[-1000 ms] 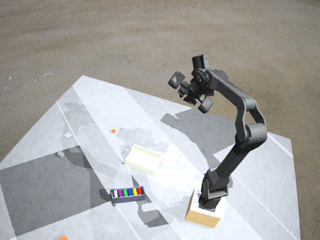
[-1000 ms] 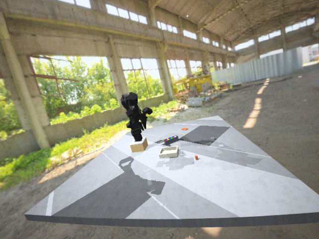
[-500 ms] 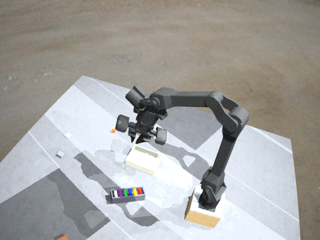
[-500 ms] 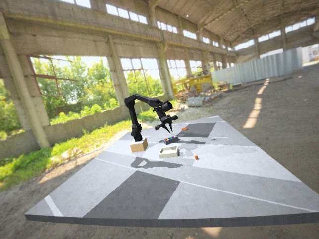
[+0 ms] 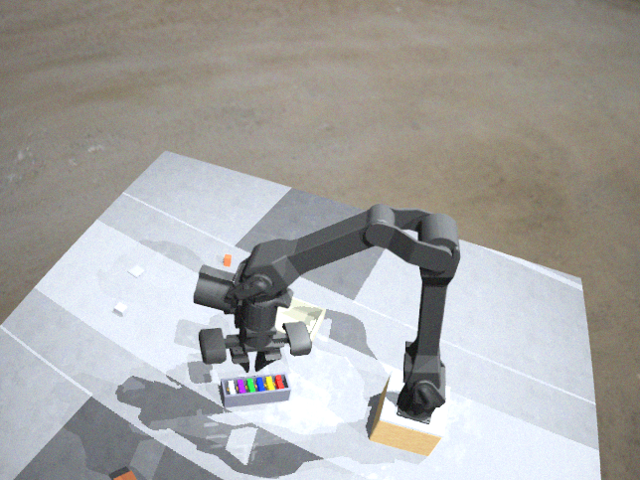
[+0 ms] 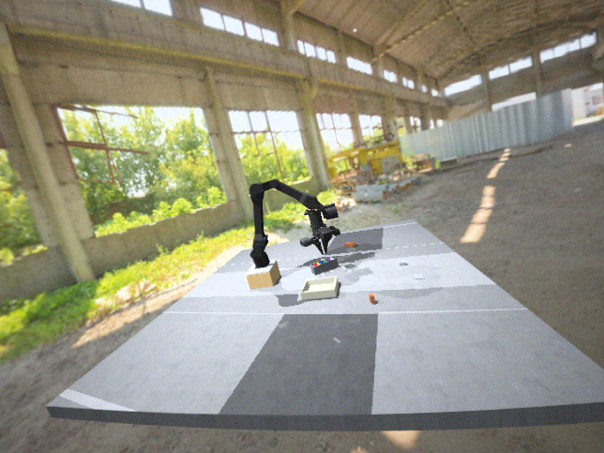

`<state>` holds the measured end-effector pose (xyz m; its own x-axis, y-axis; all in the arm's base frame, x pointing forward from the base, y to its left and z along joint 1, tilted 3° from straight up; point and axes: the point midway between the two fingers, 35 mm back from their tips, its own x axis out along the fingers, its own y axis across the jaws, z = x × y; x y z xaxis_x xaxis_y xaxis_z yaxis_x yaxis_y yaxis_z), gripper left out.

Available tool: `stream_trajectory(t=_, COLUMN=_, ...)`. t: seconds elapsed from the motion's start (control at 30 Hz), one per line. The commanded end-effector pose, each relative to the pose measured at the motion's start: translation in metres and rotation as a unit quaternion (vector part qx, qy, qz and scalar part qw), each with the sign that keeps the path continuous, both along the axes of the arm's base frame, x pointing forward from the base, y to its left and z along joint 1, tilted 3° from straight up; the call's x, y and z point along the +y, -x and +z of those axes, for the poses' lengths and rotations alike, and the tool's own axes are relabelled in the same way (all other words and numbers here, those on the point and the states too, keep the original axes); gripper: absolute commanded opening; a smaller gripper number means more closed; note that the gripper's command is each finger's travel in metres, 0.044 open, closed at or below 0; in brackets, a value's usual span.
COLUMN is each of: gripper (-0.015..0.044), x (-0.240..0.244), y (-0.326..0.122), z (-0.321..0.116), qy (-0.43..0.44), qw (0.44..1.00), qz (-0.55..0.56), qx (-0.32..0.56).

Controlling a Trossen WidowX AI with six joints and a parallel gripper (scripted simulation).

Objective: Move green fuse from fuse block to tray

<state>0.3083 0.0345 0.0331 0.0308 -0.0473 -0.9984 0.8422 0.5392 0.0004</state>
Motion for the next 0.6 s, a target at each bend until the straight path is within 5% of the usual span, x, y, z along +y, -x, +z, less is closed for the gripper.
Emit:
stream_trajectory(t=0.0, gripper=0.0066, x=0.001, y=0.002, z=-0.004, qy=0.004, qw=1.0, qz=-0.001, qx=0.005)
stream_trajectory(t=0.57, gripper=0.0066, x=0.004, y=0.003, z=-0.02, qy=0.004, qw=1.0, qz=-0.001, qx=0.005)
